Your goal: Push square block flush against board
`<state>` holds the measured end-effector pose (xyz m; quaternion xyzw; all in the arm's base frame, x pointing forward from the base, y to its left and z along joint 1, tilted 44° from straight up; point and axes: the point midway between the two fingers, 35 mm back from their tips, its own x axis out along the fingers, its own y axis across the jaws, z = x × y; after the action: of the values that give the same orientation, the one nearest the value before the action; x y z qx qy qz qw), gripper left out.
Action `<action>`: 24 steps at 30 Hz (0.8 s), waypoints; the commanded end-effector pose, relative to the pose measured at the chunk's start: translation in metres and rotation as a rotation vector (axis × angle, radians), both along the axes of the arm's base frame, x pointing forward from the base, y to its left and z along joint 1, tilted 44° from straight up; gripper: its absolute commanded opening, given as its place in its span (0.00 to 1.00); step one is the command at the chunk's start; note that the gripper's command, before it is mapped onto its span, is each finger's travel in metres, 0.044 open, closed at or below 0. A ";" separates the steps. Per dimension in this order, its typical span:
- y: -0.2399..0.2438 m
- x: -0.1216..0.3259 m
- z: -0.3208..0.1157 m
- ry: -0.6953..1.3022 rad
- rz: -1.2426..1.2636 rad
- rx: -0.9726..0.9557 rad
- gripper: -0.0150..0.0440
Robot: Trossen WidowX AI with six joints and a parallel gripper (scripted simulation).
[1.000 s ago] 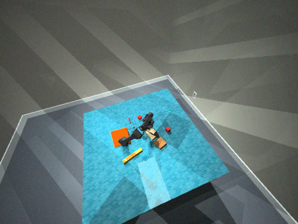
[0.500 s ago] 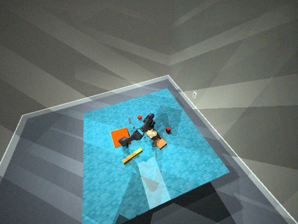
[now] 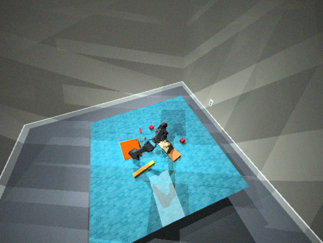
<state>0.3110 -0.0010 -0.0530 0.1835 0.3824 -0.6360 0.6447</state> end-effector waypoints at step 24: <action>0.029 -0.009 -0.022 0.004 0.001 0.001 0.25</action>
<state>0.3008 0.0272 -0.0775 0.1819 0.3839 -0.6355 0.6446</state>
